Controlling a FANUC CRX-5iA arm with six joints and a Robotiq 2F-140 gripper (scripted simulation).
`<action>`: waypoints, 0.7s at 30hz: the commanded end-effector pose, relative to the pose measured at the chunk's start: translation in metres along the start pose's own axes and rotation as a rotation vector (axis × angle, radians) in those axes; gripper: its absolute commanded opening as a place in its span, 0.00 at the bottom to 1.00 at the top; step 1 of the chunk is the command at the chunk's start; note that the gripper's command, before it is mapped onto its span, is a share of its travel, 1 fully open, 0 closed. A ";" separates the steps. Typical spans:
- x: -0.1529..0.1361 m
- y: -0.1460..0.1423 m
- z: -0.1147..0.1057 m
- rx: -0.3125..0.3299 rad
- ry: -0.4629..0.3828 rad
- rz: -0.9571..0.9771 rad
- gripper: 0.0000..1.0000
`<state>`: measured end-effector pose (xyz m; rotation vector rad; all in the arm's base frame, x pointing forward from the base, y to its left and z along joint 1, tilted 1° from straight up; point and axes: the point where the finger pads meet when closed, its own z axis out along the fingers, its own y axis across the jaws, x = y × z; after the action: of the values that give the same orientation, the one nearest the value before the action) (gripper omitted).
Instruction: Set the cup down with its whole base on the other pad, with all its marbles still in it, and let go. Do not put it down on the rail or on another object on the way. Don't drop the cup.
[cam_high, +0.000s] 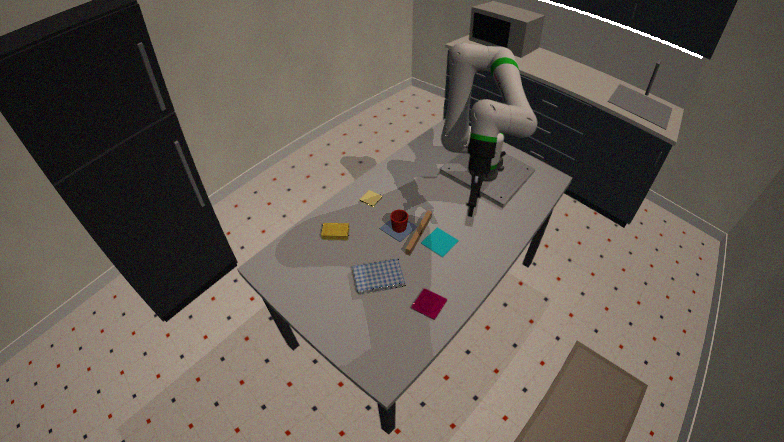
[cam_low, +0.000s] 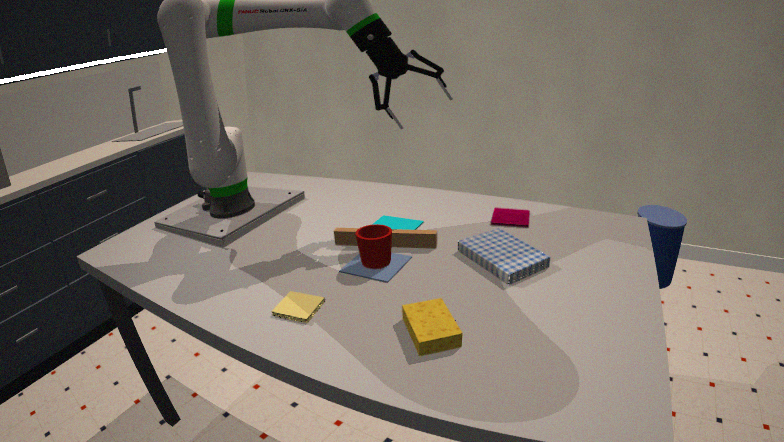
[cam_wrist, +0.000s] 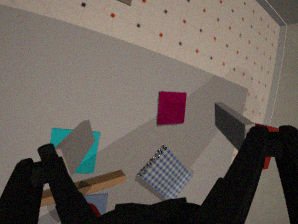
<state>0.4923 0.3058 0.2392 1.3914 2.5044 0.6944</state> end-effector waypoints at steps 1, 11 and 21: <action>0.000 0.000 0.000 0.000 0.000 0.000 1.00; -0.107 -0.037 0.029 0.202 -0.097 0.032 0.00; -0.213 -0.097 0.045 0.386 -0.110 0.076 0.00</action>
<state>0.5383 0.1492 0.1649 1.5641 2.5647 0.2320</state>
